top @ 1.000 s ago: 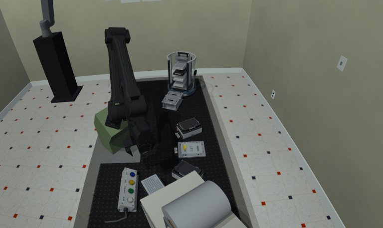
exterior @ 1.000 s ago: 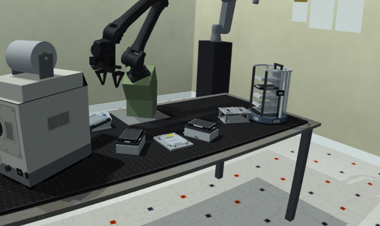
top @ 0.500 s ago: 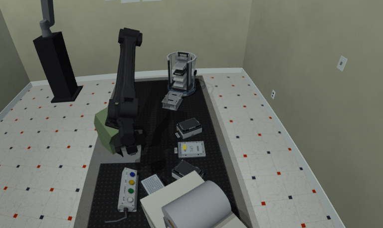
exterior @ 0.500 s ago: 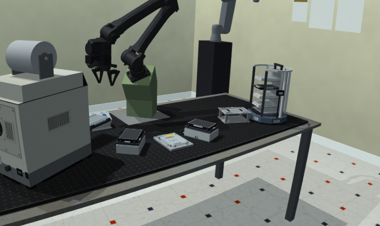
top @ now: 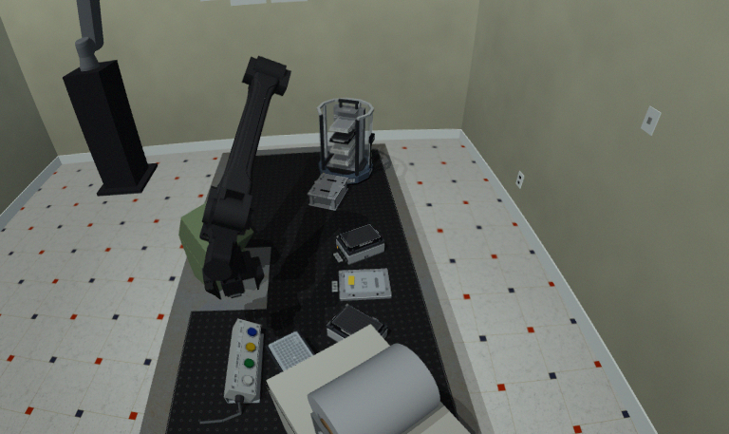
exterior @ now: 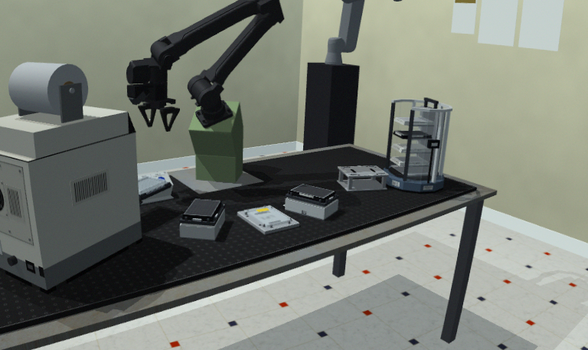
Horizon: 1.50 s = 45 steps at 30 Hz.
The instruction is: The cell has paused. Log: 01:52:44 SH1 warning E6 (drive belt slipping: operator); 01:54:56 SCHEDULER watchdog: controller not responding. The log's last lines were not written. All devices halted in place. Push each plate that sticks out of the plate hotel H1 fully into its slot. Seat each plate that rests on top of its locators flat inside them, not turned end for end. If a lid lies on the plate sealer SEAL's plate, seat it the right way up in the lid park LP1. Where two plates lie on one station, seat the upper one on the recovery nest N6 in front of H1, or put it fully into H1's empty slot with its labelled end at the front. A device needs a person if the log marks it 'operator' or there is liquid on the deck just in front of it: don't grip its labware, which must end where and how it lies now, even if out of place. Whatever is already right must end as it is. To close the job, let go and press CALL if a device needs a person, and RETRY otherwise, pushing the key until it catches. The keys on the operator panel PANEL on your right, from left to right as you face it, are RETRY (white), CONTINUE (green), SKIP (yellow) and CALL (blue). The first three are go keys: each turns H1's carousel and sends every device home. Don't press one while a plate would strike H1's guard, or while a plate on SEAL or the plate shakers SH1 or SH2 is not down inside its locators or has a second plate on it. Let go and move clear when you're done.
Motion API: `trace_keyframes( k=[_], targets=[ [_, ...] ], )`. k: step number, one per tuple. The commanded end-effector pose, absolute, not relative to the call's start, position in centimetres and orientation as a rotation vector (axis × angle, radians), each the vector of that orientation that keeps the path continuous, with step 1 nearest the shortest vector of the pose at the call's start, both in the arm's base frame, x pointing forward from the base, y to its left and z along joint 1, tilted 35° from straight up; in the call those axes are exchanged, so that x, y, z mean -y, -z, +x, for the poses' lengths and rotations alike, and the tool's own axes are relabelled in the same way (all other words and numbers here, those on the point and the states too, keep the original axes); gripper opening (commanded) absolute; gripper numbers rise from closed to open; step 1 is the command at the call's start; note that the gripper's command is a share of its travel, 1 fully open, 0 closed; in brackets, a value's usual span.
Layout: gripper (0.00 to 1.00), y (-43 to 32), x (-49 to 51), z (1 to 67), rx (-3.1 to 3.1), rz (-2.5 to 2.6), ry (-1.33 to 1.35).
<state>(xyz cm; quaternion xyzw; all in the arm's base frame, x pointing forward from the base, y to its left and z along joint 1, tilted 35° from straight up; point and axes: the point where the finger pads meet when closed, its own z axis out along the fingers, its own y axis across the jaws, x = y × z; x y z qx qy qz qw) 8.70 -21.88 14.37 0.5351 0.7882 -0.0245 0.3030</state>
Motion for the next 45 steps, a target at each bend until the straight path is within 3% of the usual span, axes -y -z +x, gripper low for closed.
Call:
trace_keyframes(
  k=[1, 45],
  targets=[
    [1.0, -13.78, 21.41, 8.93, -2.041, 1.513, -0.001],
    [1.0, -13.76, 21.42, 8.86, -1.211, 2.277, -0.34]
  ],
)
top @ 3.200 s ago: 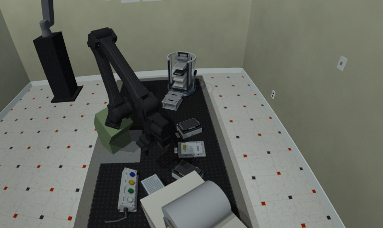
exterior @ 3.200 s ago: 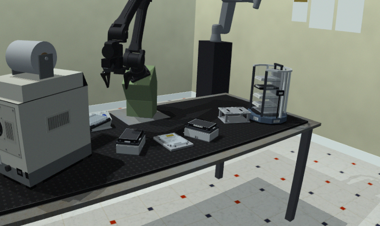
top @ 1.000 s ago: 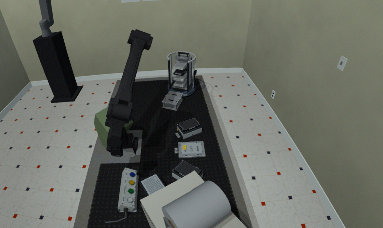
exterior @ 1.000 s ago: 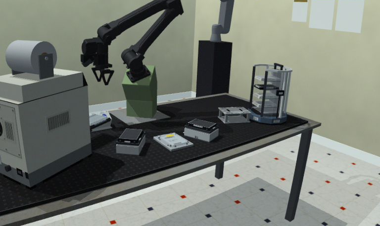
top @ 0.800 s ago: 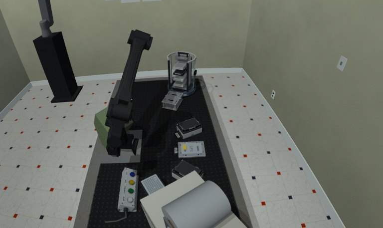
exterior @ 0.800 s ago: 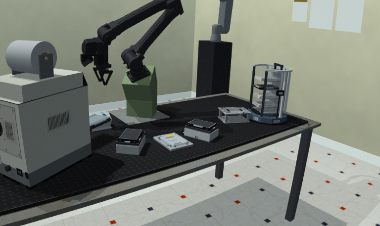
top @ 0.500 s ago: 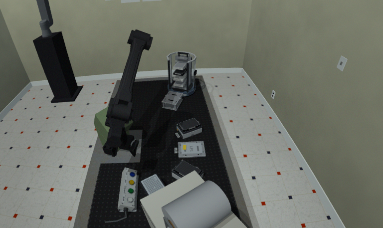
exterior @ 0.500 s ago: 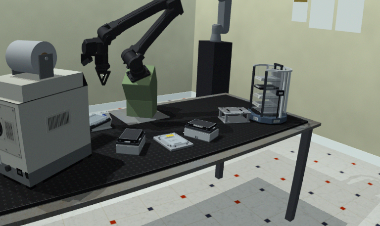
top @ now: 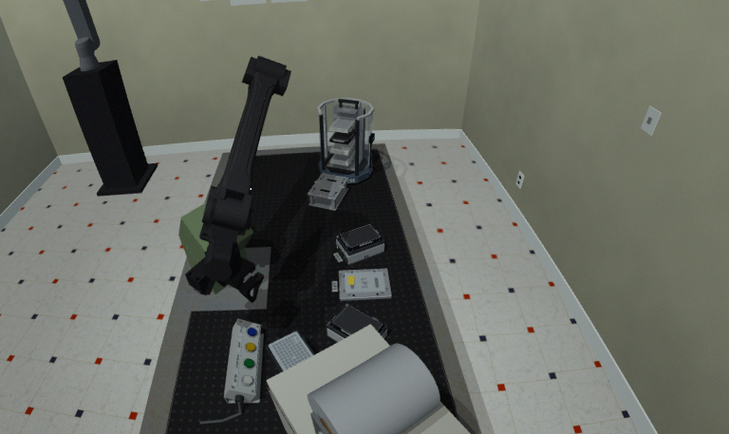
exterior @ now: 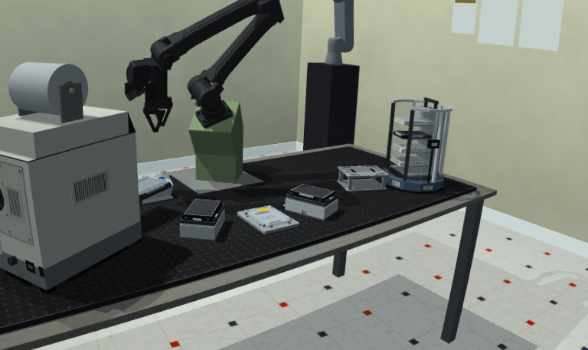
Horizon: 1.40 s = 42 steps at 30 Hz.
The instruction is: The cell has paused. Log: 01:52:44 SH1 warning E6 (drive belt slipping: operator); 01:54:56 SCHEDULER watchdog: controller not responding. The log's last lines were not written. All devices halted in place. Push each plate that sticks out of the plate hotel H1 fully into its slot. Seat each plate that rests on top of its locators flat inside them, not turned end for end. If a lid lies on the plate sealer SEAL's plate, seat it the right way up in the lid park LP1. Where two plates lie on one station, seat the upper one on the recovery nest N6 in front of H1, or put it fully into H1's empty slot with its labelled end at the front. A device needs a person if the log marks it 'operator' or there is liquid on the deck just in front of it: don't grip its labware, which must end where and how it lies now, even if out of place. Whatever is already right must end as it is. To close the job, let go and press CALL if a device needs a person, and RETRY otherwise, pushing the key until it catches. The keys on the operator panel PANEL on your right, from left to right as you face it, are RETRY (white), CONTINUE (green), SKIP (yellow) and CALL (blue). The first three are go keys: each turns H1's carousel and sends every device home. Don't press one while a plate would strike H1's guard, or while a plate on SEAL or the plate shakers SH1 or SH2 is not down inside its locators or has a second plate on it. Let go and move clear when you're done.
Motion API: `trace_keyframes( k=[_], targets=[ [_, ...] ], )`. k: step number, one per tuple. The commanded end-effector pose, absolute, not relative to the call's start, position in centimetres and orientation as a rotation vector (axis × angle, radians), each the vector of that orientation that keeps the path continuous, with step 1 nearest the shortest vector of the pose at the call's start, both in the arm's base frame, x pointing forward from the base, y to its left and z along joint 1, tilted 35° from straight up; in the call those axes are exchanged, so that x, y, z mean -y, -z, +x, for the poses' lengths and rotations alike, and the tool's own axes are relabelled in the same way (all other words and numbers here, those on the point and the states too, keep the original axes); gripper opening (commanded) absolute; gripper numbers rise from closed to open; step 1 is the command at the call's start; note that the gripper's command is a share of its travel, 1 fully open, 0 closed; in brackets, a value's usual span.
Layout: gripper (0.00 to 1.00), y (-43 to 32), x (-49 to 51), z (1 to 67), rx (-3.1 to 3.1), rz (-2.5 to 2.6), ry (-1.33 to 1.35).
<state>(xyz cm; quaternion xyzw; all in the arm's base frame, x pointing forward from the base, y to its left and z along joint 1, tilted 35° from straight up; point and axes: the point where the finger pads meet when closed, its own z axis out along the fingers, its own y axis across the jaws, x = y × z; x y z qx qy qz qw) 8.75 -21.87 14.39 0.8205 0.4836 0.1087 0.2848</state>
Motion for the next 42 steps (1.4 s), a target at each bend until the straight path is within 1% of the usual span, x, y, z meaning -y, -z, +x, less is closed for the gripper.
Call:
trace_keyframes(
  k=[1, 15, 42],
  targets=[
    [1.0, -13.76, 21.42, 8.87, -1.186, 2.292, -0.349],
    [1.0, -13.76, 21.42, 8.86, -0.807, 2.486, -0.467],
    [1.0, -13.75, 21.41, 8.86, -0.122, 2.687, -0.643]
  ],
)
